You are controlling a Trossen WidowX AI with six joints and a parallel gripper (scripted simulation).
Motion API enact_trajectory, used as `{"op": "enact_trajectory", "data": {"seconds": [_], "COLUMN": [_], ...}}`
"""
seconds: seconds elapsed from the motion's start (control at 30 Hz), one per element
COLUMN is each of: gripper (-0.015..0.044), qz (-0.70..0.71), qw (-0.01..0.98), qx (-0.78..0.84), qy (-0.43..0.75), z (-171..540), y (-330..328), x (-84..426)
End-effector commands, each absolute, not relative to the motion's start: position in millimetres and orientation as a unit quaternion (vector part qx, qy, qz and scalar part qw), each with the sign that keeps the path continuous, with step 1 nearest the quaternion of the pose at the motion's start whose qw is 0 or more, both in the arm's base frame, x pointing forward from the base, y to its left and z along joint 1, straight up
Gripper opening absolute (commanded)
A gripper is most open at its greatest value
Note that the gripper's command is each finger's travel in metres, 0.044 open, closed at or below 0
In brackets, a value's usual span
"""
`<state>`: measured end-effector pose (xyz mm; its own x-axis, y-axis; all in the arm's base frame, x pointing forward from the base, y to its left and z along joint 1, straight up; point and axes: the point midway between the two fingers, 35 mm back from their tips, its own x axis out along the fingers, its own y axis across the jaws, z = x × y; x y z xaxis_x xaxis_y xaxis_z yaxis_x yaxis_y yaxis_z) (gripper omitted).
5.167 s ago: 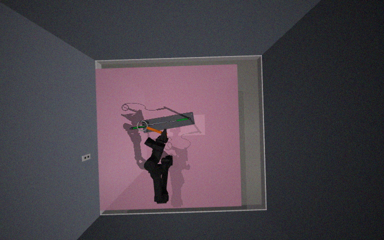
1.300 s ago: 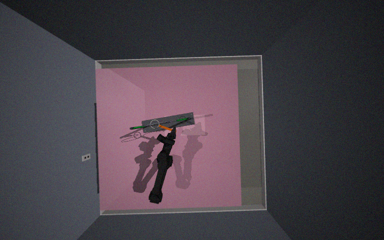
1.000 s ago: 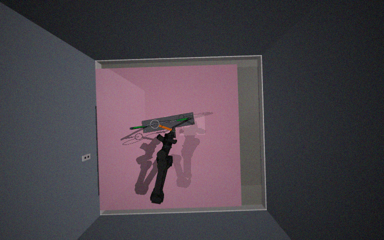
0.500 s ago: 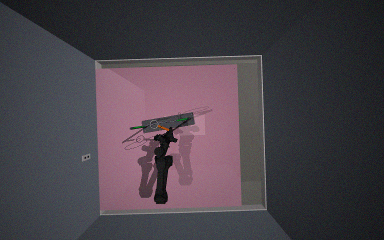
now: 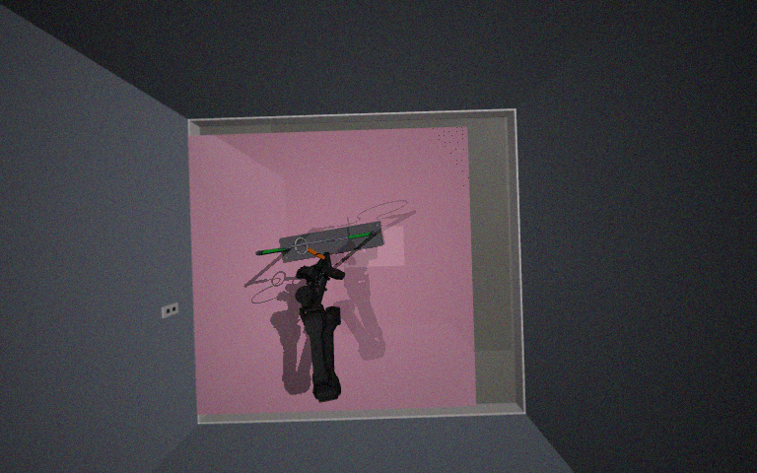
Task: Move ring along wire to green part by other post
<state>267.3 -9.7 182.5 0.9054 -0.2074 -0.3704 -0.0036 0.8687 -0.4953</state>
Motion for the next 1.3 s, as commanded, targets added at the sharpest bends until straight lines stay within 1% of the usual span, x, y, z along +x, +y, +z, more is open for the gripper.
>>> {"op": "enact_trajectory", "data": {"seconds": [0.0, 0.6, 1.27], "gripper": [-0.0150, -0.0150, -0.0150], "qz": [-0.045, -0.006, 0.005], "qw": [0.951, 0.967, 0.968], "qx": [-0.212, -0.072, -0.032], "qy": [0.219, 0.243, 0.248], "z": [177.2, 167.2, 166.8], "y": [1.3, 50.3, 79.2], "x": [266.0, 259.2, 255.1]}}
